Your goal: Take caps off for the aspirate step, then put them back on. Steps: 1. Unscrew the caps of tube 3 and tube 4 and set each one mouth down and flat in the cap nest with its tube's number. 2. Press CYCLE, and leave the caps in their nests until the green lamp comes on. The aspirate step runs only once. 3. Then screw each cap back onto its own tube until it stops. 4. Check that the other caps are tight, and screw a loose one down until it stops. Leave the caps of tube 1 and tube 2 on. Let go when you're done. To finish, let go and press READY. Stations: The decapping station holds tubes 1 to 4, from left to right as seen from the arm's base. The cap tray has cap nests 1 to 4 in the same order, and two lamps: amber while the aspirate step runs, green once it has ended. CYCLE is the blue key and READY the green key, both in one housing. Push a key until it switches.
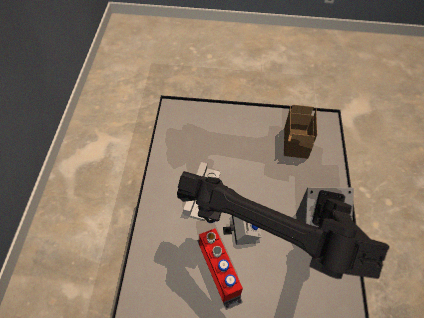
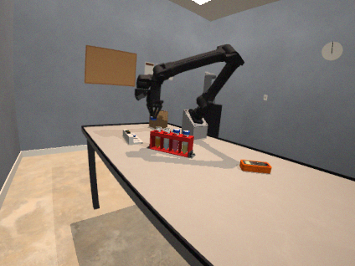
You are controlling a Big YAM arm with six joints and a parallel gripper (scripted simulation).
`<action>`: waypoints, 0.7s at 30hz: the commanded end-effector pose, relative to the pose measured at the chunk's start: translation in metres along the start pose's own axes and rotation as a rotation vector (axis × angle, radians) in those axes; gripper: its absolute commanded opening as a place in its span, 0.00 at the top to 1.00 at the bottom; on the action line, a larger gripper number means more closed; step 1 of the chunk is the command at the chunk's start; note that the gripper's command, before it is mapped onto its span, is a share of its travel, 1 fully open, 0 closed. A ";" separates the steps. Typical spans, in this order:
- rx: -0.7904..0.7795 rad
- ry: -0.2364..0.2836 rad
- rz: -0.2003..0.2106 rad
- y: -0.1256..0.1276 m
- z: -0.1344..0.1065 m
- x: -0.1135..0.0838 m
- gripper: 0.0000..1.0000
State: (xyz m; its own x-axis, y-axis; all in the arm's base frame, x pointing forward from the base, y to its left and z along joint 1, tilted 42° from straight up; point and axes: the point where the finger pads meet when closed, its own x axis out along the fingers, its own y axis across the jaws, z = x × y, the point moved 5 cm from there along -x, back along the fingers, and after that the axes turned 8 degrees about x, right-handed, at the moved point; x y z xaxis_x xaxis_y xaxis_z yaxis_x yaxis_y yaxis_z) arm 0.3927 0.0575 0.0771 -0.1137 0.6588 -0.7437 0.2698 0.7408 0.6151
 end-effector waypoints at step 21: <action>0.005 -0.021 -0.003 -0.154 0.077 -0.009 1.00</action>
State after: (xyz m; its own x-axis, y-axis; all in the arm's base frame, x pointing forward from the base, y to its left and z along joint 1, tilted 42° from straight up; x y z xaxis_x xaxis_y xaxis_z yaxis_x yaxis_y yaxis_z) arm 0.4011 -0.0544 -0.0301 -0.1280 0.6627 -0.7378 0.3377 0.7286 0.5959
